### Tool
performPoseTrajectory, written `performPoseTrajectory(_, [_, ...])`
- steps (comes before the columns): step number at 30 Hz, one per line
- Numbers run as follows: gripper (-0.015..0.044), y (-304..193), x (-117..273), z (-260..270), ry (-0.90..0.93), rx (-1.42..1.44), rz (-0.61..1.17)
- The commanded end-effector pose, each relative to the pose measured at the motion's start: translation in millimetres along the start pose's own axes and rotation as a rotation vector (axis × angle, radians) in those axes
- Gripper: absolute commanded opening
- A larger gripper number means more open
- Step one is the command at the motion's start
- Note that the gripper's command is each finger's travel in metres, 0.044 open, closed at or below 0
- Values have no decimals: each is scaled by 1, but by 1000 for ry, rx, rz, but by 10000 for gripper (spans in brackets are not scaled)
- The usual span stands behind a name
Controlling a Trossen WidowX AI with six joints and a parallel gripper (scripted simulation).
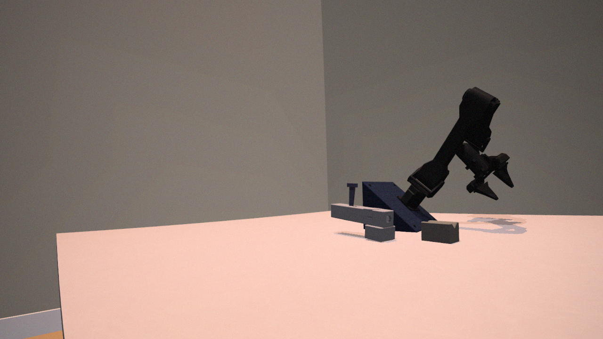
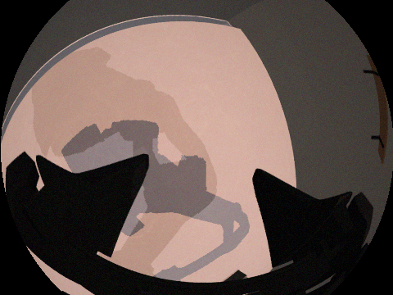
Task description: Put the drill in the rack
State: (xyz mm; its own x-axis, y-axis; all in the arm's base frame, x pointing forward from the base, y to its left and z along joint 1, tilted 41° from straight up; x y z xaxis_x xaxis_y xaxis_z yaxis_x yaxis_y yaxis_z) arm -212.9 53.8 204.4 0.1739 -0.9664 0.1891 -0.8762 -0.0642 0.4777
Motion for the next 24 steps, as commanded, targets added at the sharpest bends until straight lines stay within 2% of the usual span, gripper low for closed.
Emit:
performPoseTrajectory(1, [374,0,0,0,0,0,0])
performPoseTrajectory(9, [164,1,2,1,9,7,-4])
performPoseTrajectory(15, [6,10,61,40,291,264,-142])
performPoseTrajectory(24, [0,-25,174,80,651,751,-424])
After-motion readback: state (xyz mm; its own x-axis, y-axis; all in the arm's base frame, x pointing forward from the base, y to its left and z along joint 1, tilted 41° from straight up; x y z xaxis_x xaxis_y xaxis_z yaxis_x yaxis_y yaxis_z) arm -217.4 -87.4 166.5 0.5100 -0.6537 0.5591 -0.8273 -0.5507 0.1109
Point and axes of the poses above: the point midway between the two fingers, 35 mm back from their tips, its own x axis back along the fingers, its own z axis across the jaws, y = z × x, the point moved 6 cm from there along x, back along the fingers, and after that the axes turned 10 degrees about x, right-handed, at the moved point
